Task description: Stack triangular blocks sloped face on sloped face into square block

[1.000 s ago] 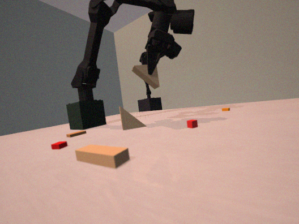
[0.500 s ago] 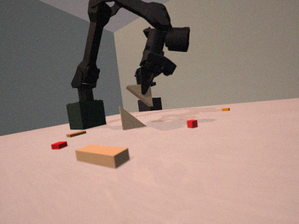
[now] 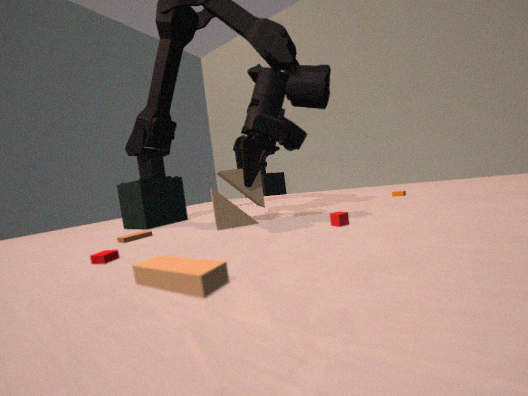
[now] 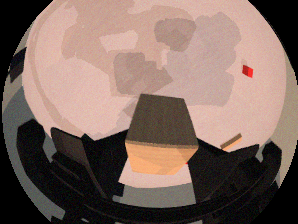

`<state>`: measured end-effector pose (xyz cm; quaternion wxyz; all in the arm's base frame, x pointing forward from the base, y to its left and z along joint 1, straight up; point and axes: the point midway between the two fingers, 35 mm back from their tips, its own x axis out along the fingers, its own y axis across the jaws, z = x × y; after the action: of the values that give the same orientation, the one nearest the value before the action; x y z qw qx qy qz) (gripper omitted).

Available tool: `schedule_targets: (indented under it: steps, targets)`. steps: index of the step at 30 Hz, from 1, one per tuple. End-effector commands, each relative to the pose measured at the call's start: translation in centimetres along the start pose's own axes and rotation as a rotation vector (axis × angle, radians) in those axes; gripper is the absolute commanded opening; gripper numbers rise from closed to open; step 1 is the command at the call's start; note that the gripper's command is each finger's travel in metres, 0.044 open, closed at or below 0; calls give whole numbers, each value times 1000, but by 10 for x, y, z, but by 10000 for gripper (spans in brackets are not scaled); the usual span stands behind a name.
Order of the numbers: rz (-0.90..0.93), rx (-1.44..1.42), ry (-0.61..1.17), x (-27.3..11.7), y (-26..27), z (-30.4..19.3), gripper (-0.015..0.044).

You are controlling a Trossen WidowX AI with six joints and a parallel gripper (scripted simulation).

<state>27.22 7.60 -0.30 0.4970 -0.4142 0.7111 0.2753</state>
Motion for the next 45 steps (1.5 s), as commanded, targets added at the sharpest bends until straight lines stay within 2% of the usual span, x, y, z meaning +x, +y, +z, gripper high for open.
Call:
schedule_targets:
  steps: [1,45]
  targets:
    - [-2,-4,3,3,-1,-2,0]
    - [-3,-9,7,17,-1,-3,0]
